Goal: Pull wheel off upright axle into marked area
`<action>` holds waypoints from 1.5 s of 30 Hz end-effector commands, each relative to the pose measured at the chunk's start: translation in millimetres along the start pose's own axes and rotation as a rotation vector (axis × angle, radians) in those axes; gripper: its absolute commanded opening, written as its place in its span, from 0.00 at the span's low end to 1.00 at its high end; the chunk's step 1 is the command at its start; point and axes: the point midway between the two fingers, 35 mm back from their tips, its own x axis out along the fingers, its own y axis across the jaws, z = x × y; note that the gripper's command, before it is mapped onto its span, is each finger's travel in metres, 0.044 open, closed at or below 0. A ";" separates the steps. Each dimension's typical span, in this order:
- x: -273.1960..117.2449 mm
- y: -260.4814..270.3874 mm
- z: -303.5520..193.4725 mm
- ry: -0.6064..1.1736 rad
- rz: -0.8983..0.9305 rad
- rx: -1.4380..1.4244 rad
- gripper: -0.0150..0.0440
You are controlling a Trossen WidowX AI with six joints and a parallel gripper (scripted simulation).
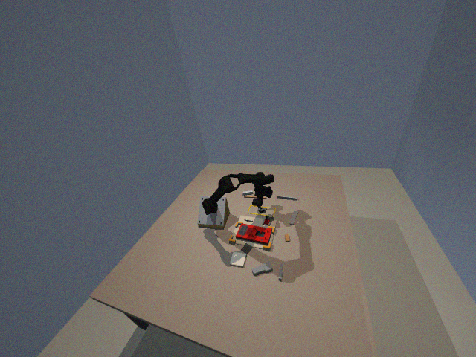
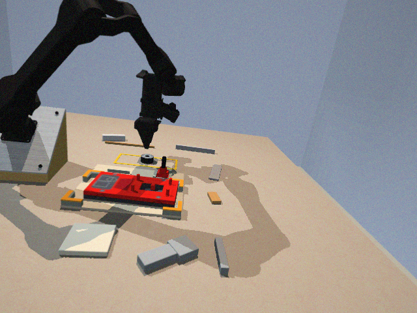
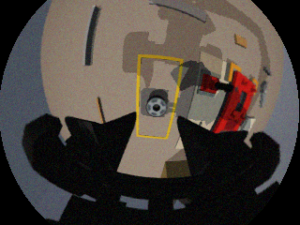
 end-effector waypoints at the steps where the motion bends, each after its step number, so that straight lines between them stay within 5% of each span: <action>1: -17.1 -0.2 0.4 -0.005 0.007 0.007 0.76; 8: -35.4 -10.6 -31.7 -0.006 0.013 0.003 1.00; 15: -61.1 -33.6 -80.5 0.000 0.007 0.002 1.00; 45: -61.6 -34.3 -81.7 0.000 0.007 0.002 1.00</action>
